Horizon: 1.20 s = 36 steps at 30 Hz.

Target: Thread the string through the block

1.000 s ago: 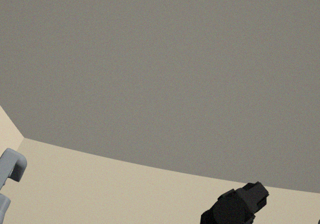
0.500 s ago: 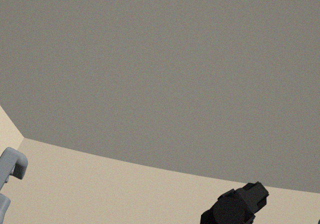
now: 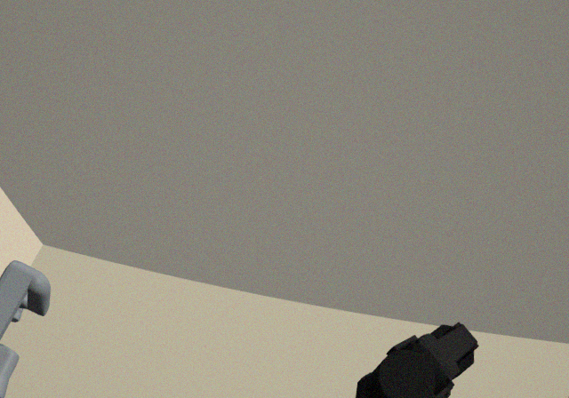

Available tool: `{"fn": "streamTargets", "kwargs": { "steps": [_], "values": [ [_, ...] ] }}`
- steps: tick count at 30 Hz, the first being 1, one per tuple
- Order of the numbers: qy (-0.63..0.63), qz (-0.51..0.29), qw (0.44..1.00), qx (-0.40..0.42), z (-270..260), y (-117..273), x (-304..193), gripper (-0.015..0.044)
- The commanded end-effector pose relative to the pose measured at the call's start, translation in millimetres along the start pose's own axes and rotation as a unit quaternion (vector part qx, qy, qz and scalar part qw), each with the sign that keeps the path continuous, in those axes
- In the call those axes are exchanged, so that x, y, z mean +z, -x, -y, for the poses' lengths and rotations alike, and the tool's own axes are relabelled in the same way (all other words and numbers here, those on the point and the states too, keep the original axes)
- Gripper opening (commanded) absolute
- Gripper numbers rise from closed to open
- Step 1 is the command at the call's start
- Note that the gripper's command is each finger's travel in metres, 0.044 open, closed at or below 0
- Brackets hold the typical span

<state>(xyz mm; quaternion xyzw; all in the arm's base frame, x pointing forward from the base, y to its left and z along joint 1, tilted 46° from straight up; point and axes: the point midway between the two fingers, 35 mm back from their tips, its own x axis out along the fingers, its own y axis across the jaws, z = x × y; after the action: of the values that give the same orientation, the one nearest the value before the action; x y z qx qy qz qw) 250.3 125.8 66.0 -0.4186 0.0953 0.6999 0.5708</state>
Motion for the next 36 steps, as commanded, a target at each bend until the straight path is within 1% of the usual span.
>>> {"fn": "streamTargets", "kwargs": {
  "steps": [1,9,18,19,20,29,36],
  "values": [
    [0.0,0.0,1.0,0.0,0.0,0.0,0.0,0.0],
    [0.0,0.0,1.0,0.0,0.0,0.0,0.0,0.0],
    [0.0,0.0,1.0,0.0,0.0,0.0,0.0,0.0236],
    [0.0,0.0,1.0,0.0,0.0,0.0,0.0,0.0242],
    [0.0,0.0,1.0,0.0,0.0,0.0,0.0,0.0242],
    [0.0,0.0,1.0,0.0,0.0,0.0,0.0,0.0006],
    [0.0,0.0,1.0,0.0,0.0,0.0,0.0,0.0]
  ]
}}
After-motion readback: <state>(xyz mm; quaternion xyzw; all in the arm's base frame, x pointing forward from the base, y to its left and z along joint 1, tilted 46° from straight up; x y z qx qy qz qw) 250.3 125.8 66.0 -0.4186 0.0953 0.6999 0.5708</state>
